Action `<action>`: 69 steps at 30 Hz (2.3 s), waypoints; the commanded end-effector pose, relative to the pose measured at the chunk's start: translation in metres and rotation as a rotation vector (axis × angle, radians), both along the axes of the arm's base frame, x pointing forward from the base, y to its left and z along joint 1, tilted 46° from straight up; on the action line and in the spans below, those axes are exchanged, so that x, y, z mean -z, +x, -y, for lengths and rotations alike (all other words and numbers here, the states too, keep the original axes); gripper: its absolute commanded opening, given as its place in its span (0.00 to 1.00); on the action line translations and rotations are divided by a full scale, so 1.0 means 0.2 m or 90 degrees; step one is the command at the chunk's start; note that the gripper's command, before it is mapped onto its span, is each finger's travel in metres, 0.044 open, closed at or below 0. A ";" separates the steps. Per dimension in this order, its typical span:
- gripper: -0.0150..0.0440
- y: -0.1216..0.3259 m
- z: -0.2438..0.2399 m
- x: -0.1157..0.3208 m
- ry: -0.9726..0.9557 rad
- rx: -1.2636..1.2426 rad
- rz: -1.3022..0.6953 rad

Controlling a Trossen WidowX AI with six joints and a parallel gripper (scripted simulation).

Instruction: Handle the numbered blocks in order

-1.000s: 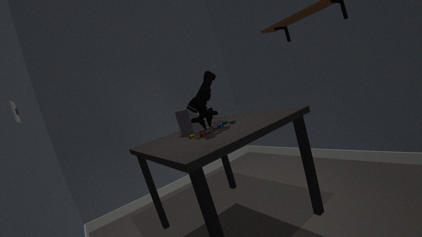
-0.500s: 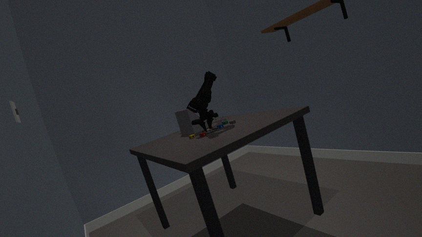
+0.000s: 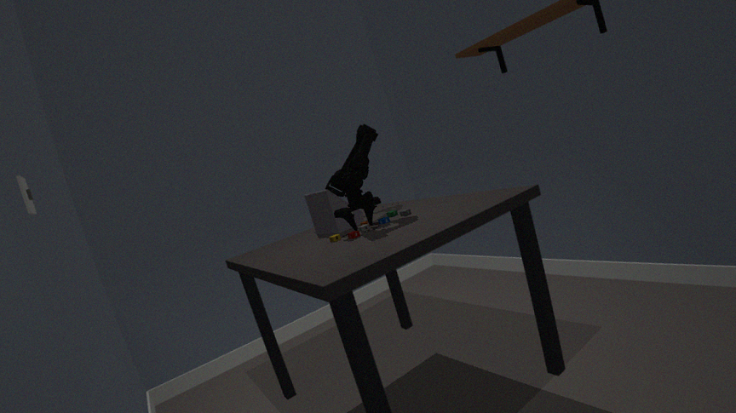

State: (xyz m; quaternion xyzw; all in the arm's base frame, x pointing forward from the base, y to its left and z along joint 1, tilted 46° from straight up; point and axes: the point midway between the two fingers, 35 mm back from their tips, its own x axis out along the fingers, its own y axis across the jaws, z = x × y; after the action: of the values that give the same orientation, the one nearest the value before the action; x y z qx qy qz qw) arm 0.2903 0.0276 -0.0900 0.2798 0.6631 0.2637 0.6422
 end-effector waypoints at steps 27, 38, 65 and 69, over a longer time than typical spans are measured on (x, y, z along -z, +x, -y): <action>0.46 0.01 0.42 -0.41 -0.001 0.004 -0.002; 0.46 -0.29 0.24 -0.60 0.001 0.004 -0.005; 0.93 -0.34 -0.11 -0.29 0.003 0.004 -0.005; 0.93 -0.34 -0.14 -0.27 0.003 0.004 -0.005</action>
State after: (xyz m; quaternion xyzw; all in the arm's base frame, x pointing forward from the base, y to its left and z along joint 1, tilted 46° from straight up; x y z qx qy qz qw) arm 0.2233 0.0503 -0.0333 0.2799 0.6639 0.2626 0.6417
